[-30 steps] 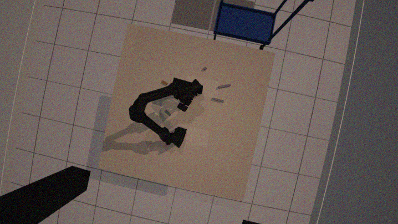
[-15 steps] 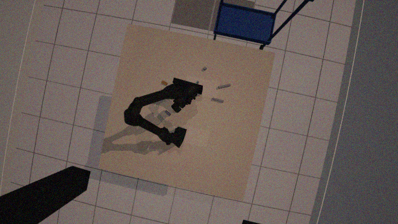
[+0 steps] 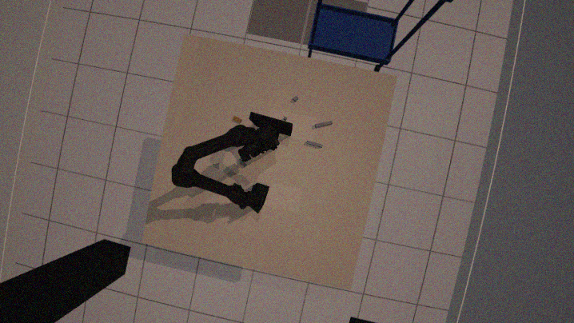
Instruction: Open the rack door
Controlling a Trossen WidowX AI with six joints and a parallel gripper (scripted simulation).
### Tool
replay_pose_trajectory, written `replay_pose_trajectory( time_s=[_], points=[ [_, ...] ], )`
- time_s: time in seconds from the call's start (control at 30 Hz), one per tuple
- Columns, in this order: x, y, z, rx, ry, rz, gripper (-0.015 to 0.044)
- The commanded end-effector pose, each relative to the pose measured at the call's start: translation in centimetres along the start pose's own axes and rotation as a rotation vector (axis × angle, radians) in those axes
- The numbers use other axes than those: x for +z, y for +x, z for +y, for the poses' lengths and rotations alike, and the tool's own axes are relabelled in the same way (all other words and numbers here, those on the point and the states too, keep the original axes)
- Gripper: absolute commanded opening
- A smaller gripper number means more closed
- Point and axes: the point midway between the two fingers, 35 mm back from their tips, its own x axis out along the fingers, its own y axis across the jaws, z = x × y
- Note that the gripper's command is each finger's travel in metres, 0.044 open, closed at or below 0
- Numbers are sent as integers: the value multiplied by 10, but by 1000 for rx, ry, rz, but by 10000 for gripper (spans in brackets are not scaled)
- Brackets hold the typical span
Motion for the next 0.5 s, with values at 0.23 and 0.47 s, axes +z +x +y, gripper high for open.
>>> replay_pose_trajectory(
  time_s=[0.23, 0.47],
  points=[
    [8, 0, 21, -2, 198, -7, 26],
    [14, 0, 34, -1, 307, -8, 26]
  ],
)
